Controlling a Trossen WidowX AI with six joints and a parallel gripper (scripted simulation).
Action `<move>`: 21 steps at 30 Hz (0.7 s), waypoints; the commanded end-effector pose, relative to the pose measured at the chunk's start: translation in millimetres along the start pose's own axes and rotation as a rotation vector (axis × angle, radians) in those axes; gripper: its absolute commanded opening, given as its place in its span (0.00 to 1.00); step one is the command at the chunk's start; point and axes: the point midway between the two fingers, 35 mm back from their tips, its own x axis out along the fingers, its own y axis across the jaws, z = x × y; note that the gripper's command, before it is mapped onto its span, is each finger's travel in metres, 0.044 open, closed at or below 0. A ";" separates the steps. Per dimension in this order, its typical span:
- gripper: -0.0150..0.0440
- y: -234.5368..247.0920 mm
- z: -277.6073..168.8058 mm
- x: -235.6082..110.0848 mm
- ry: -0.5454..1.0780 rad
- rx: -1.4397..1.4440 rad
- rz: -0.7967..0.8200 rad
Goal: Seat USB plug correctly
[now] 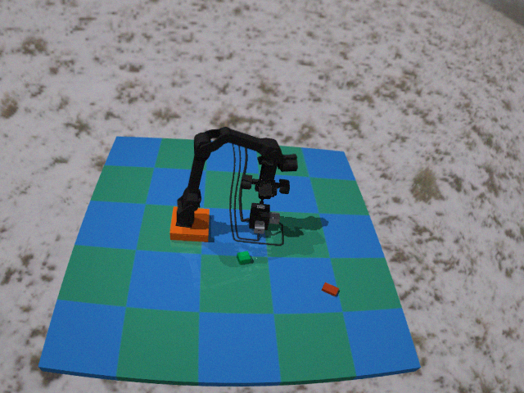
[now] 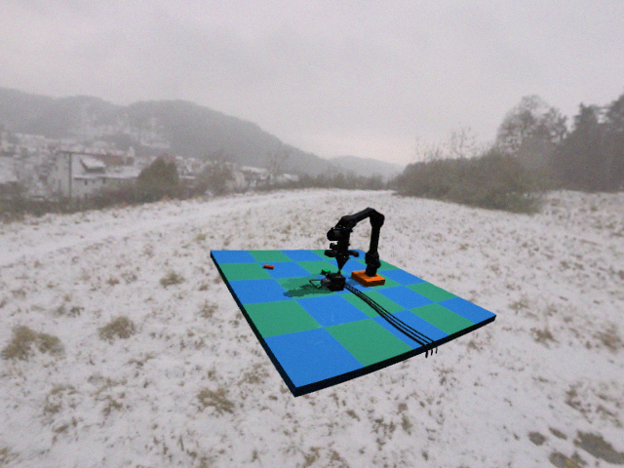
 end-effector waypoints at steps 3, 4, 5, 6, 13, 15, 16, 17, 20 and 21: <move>0.25 0.2 -0.8 0.7 0.006 -0.005 0.001; 0.25 0.2 -0.8 0.8 0.006 -0.005 0.001; 0.25 0.2 -0.8 0.9 0.006 -0.005 0.001; 0.25 0.2 -0.8 1.0 0.006 -0.005 0.001; 0.25 0.2 -0.8 1.9 0.006 -0.005 0.001; 0.25 0.2 -0.7 2.1 0.006 -0.005 0.001; 0.25 0.2 -0.7 2.2 0.006 -0.005 0.001; 0.25 0.2 -0.7 2.3 0.006 -0.005 0.001; 0.25 0.2 -0.7 2.7 0.006 -0.005 0.001; 0.25 0.2 -0.7 2.8 0.006 -0.005 0.001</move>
